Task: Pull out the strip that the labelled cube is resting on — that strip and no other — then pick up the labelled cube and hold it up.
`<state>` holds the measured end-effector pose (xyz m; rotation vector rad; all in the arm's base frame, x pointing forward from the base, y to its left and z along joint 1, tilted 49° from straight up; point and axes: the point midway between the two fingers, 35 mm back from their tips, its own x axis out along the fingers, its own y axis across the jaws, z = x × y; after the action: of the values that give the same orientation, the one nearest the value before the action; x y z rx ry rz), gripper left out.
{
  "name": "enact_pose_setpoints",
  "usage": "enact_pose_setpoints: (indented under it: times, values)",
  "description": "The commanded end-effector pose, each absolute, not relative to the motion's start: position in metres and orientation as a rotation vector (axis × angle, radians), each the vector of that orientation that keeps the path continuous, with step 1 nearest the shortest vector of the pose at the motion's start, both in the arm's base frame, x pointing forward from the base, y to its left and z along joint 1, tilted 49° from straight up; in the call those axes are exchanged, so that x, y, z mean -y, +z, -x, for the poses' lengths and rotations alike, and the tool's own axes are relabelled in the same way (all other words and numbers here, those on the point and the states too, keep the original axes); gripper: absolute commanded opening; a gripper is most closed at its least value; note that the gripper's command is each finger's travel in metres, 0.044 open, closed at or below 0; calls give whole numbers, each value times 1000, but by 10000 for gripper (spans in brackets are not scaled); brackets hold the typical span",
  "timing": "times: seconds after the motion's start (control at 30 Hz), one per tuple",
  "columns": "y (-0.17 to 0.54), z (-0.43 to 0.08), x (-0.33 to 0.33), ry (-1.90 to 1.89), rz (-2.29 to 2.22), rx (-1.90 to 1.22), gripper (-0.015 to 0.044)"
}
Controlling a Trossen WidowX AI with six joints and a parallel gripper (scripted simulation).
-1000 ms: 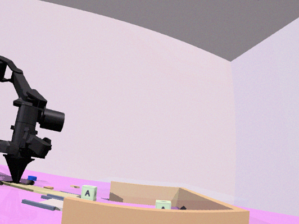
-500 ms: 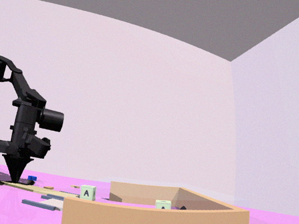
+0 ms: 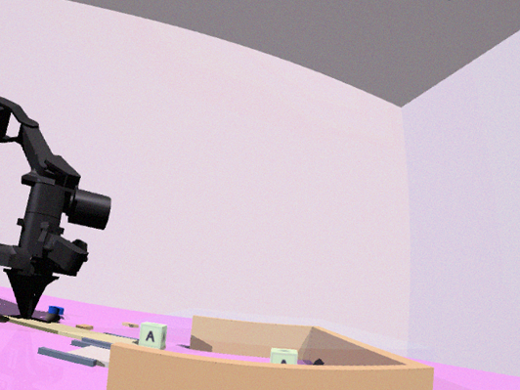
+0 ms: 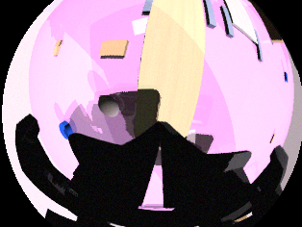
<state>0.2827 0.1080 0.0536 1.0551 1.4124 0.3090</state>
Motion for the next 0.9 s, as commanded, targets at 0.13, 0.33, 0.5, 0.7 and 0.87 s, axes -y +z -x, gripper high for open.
enact_pose_setpoints:
  times: [0.13,0.33,0.5,0.7,0.87]
  values:
    - [51,-276,-114,316,-1051,-1441,0]
    - [55,-283,-107,309,-1054,-1414,0]
    - [79,-277,-78,313,-1049,-1439,0]
    - [78,-276,-74,314,-1049,-1440,0]
    - [74,-297,-66,301,-1063,-1445,131]
